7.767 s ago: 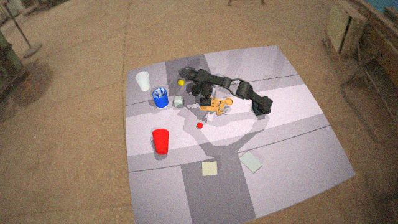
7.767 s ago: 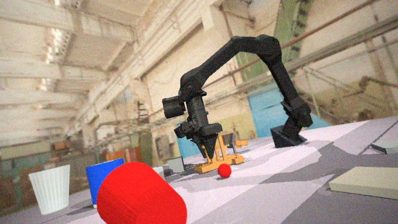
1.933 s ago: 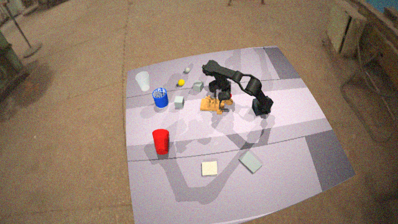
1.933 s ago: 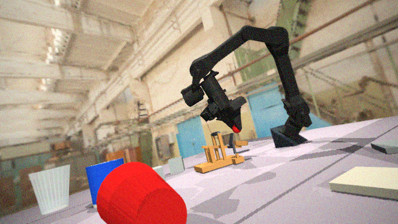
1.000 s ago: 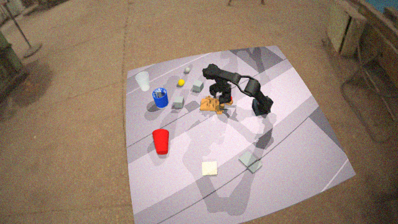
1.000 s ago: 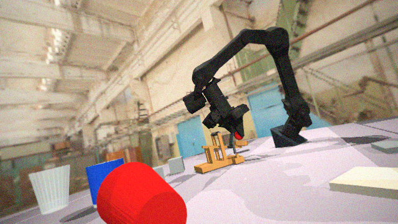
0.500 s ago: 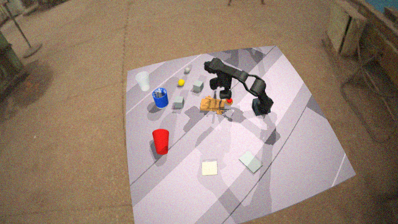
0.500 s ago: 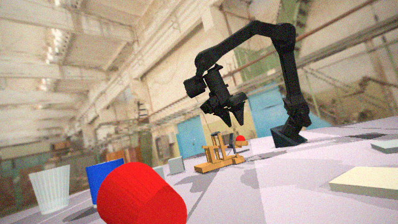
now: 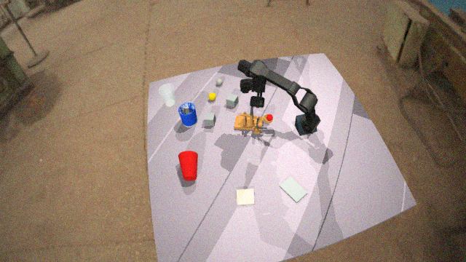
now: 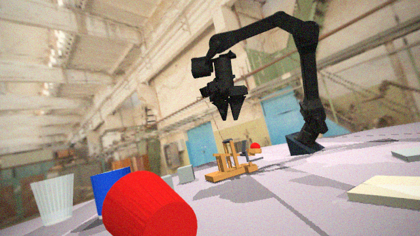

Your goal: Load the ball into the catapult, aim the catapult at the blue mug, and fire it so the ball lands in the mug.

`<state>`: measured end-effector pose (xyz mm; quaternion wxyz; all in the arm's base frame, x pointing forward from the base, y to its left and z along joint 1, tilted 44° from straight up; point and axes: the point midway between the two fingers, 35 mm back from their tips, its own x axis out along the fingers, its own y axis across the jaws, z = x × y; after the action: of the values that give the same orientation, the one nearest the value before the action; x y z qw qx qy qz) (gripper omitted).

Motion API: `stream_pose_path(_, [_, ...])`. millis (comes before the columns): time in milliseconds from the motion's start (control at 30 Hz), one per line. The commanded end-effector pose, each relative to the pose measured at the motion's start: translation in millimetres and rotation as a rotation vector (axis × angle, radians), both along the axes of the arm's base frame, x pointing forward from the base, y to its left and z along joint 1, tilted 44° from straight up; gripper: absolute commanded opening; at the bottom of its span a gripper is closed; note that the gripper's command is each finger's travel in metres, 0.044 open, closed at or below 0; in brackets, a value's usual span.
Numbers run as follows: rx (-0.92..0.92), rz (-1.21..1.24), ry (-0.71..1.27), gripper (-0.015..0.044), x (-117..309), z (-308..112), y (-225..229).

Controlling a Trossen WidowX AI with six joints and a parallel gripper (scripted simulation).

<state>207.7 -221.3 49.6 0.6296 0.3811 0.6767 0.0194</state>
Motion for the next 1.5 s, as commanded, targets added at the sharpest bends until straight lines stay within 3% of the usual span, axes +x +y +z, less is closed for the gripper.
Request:
stream_pose_path(0, [-0.065,-0.106,-0.080,0.0440,33.0,-9.2,-25.7])
stream_pose_path(333, [-0.159,-0.320,-0.318,0.0440,112.4,-11.7,-82.0])
stream_pose_path(700, [-0.150,-0.472,-0.630,0.0440,192.4,15.3,-127.4])
stream_pose_path(1467, [-0.146,-0.478,-0.648,0.0440,196.7,17.7,-129.3])
